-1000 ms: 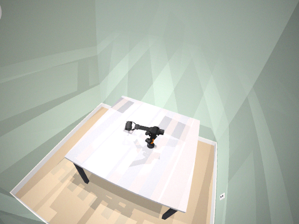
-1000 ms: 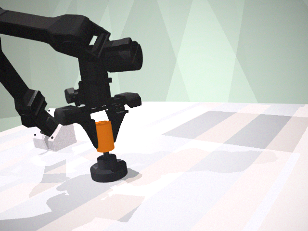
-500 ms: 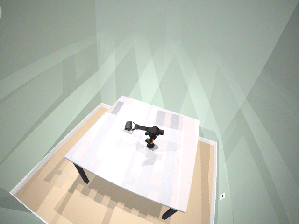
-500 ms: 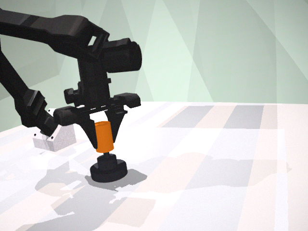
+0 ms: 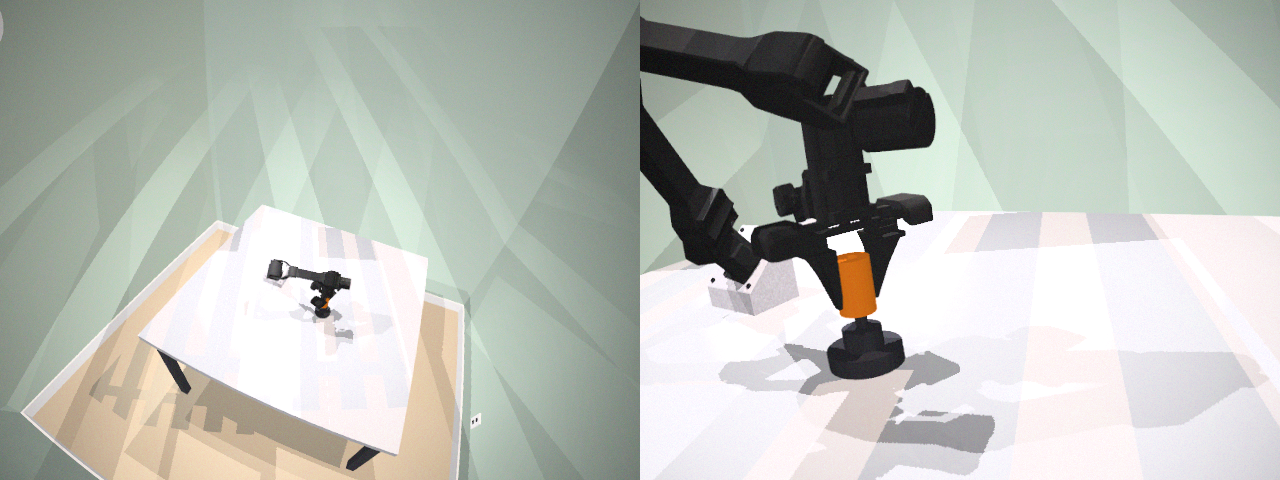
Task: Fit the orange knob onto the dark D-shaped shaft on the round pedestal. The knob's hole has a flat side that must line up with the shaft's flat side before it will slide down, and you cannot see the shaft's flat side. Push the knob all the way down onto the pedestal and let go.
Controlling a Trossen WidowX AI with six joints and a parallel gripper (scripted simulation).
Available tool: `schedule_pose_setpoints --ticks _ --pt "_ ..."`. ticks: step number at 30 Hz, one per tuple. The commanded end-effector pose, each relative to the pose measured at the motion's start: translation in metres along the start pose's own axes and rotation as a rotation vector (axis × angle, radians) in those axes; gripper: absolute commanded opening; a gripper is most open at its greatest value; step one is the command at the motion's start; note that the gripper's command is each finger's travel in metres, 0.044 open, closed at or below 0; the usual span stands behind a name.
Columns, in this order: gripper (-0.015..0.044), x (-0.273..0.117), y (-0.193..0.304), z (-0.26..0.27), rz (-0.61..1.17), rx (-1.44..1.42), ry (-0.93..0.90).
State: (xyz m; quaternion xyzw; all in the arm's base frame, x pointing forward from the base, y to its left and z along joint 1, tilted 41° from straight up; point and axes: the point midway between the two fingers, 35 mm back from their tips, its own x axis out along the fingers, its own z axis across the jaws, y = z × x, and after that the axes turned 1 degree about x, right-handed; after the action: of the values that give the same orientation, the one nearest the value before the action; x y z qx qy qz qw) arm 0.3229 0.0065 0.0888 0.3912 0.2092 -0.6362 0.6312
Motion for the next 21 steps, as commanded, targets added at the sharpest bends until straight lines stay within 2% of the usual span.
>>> schedule_pose_setpoints --ticks 1,9,21 --pt "0.0 -0.0043 0.001 -0.0008 0.005 0.0 0.002" --pt "0.0 -0.0051 0.0026 -0.002 0.005 -0.21 0.001" --pt "0.0 -0.0021 0.0007 -0.0011 0.005 -0.21 0.001"
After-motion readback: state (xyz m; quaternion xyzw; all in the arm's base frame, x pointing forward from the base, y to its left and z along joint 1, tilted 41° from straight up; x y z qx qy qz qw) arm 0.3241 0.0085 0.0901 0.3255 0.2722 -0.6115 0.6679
